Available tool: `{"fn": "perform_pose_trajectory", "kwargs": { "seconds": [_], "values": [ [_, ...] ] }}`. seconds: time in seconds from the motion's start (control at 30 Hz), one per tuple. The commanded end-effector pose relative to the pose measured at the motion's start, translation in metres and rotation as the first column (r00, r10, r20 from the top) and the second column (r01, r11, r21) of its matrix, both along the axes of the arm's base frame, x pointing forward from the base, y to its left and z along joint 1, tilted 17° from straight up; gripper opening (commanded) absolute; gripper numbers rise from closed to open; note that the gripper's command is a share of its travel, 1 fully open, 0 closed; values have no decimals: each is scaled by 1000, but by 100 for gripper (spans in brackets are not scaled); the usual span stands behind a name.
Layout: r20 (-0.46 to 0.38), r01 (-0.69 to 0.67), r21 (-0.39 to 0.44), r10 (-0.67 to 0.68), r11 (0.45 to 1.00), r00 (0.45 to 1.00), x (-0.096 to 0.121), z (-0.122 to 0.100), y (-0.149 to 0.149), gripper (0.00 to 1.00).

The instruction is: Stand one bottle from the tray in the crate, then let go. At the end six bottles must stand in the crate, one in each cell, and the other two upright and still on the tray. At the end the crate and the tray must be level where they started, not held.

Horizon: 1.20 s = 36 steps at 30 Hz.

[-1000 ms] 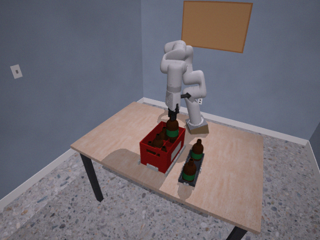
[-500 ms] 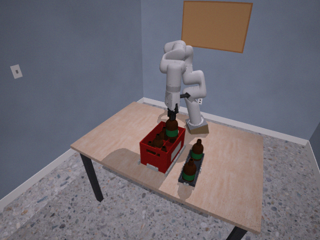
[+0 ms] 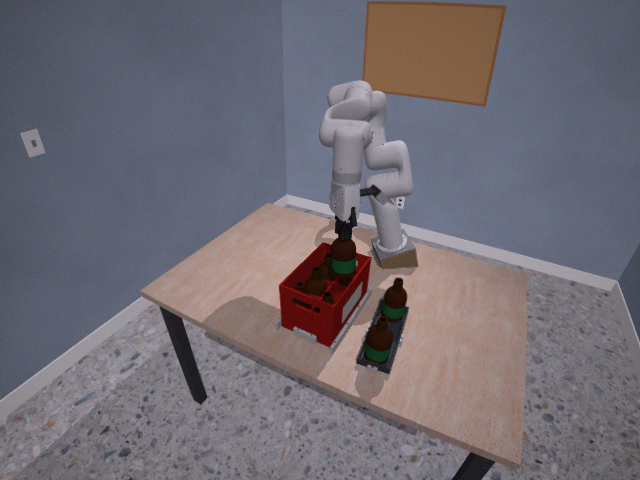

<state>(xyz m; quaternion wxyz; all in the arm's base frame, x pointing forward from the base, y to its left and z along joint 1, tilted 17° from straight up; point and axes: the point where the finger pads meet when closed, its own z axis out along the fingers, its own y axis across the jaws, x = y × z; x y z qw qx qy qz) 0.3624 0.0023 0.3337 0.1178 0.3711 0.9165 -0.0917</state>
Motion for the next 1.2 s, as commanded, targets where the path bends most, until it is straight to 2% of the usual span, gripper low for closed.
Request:
{"fn": "perform_pose_trajectory", "kwargs": {
  "seconds": [0.0, 0.57, 1.17],
  "values": [
    [4, -1, 0, 1, 1000, 1000, 1, 2, 1, 0],
    [4, -1, 0, 1, 1000, 1000, 2, -4, -1, 0],
    [4, -1, 0, 1, 1000, 1000, 4, -21, -6, 0]
  ]
}}
